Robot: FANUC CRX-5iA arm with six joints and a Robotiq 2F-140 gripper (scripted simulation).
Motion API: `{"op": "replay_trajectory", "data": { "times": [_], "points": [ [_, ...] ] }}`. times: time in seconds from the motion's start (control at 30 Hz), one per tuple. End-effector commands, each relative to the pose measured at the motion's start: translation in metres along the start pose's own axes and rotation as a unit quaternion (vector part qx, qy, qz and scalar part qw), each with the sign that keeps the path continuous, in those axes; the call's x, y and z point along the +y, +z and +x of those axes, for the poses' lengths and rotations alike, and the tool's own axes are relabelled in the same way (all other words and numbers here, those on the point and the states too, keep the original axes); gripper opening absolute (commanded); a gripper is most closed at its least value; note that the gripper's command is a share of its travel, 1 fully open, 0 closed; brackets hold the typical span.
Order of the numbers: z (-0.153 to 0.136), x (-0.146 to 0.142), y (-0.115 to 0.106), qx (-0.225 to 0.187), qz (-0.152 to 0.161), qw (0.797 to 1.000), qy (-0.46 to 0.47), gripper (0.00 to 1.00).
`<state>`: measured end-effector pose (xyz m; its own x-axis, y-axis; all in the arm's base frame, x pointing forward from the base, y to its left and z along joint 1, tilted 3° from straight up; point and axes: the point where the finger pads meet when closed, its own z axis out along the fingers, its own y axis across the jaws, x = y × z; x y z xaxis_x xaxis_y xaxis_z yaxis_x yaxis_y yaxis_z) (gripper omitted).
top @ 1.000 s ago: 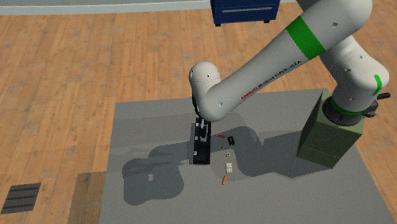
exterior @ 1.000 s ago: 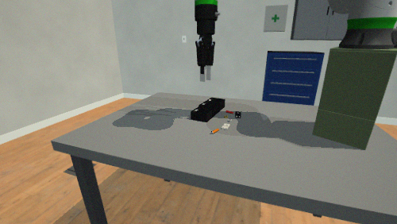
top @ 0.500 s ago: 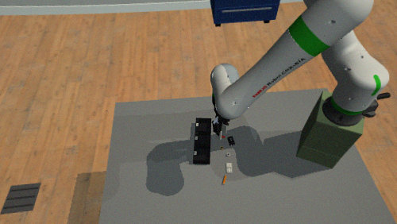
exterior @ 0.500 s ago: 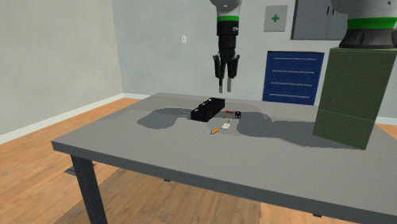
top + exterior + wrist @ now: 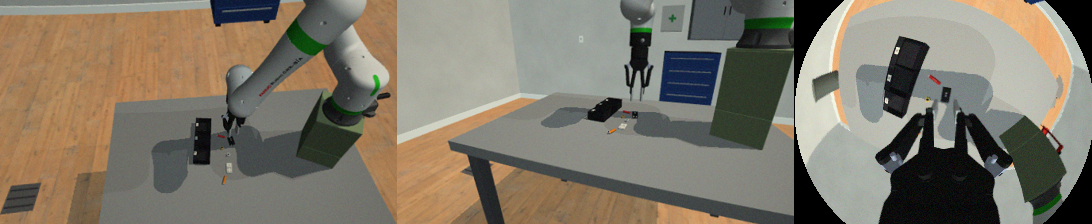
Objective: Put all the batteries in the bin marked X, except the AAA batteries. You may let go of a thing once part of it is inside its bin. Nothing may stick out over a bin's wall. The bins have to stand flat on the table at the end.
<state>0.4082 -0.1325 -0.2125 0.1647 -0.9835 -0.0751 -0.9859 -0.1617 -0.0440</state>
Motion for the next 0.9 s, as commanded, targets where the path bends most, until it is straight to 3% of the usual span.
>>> {"op": "replay_trajectory", "data": {
  "times": [0.0,0.87],
  "points": [
    [0.0004,-0.0009,-0.0001,0.017,-0.001,0.997,0.077,0.25],
    [0.0000,-0.0014,0.0000,0.018,-0.001,0.997,0.082,0.25]
  ]
}}
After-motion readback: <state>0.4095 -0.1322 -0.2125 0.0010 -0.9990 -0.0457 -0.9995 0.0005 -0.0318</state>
